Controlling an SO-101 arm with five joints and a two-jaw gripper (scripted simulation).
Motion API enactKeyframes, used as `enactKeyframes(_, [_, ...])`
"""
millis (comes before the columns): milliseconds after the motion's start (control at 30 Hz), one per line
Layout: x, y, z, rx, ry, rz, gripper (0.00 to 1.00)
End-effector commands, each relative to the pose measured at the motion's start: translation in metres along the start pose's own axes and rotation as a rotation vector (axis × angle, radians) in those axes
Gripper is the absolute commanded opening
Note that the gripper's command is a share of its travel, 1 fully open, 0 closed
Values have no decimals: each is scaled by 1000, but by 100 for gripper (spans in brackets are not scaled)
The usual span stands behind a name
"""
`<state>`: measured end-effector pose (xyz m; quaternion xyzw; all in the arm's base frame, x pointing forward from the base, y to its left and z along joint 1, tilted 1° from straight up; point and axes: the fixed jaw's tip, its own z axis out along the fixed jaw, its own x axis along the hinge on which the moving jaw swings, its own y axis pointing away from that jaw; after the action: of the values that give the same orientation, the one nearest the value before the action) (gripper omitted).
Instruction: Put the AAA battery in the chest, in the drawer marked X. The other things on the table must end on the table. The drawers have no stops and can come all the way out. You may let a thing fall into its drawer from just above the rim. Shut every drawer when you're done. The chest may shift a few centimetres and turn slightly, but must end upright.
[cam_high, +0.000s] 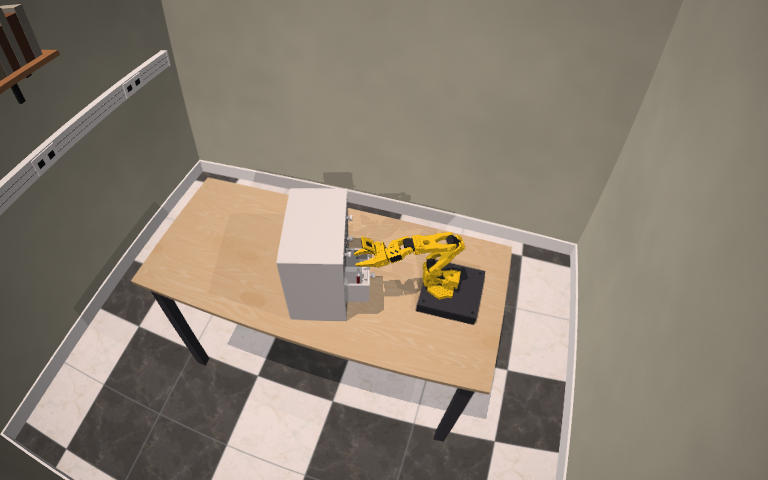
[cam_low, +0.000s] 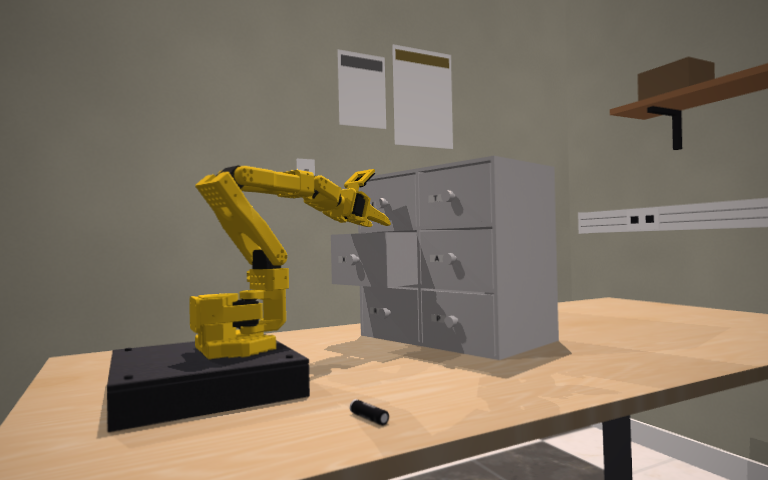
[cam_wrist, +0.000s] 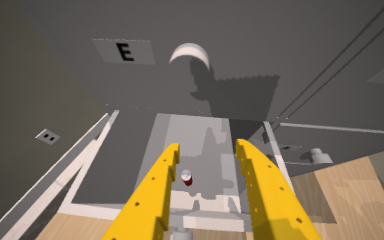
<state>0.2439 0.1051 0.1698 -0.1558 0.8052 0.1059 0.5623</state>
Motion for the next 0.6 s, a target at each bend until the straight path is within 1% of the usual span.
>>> enactKeyframes(0, [-8, 2, -4, -8, -14, 2, 23])
enactKeyframes(267, [-19, 2, -8, -7, -14, -1, 23])
enactKeyframes(567, [-19, 2, -8, -7, -14, -2, 23])
